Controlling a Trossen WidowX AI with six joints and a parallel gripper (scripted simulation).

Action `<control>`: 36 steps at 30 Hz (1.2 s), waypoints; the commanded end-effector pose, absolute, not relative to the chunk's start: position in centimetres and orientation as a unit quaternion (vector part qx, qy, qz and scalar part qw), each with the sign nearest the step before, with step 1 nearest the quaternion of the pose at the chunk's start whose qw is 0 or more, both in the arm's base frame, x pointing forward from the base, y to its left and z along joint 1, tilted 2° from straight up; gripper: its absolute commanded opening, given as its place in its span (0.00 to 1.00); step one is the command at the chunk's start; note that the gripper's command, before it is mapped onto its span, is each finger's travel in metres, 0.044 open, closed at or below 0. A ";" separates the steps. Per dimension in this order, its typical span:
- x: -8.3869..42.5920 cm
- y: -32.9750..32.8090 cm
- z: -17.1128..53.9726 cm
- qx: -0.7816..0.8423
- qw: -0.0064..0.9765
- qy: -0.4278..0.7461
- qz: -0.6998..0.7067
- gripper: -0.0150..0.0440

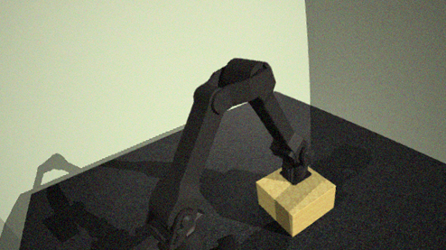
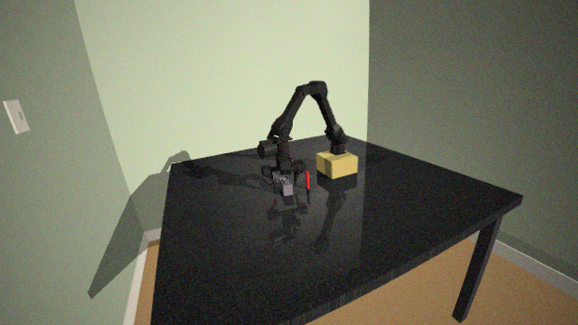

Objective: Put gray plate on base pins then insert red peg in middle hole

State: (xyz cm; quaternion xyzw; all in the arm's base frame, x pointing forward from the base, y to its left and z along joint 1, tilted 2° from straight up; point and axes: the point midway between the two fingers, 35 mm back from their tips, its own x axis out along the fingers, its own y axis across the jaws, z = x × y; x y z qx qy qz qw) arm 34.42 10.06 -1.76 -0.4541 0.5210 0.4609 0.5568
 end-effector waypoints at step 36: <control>34.1 10.0 -3.5 -0.452 0.555 0.524 0.461 0.30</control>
